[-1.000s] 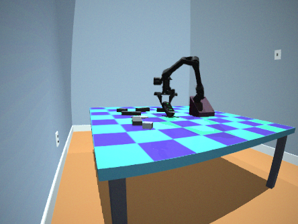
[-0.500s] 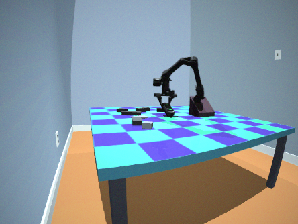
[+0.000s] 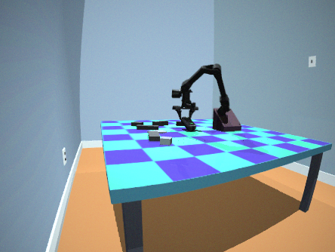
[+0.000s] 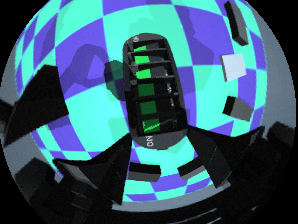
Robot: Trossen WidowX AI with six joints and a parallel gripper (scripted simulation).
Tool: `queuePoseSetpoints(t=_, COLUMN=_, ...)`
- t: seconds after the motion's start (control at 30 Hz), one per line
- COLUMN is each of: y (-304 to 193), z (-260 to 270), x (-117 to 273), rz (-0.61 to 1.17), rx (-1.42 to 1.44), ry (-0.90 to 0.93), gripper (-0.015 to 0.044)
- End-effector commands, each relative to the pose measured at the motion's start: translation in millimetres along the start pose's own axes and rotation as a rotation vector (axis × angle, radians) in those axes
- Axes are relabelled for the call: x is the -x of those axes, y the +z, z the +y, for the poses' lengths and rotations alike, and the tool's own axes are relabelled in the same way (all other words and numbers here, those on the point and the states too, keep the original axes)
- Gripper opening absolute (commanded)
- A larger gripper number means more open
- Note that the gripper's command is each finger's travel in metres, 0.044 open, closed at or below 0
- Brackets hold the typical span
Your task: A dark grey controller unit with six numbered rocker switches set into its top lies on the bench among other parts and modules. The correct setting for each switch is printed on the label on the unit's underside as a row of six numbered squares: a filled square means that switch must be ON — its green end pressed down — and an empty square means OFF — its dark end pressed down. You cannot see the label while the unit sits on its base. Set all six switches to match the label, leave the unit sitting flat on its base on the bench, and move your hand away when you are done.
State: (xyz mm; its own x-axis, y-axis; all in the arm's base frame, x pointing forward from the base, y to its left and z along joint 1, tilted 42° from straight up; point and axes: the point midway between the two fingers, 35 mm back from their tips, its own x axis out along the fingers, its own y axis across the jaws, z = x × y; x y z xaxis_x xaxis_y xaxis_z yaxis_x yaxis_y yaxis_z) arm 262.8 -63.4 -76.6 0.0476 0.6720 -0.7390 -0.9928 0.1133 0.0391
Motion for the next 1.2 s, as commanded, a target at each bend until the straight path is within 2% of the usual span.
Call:
queuePoseSetpoints(t=0.0, y=-2, z=0, x=-2, rz=0.009, rx=0.002, ry=0.002, gripper=0.0336)
queuePoseSetpoints(t=1.17, y=-2, z=0, x=-27, rz=0.008, rx=0.002, ry=0.002, gripper=0.0337)
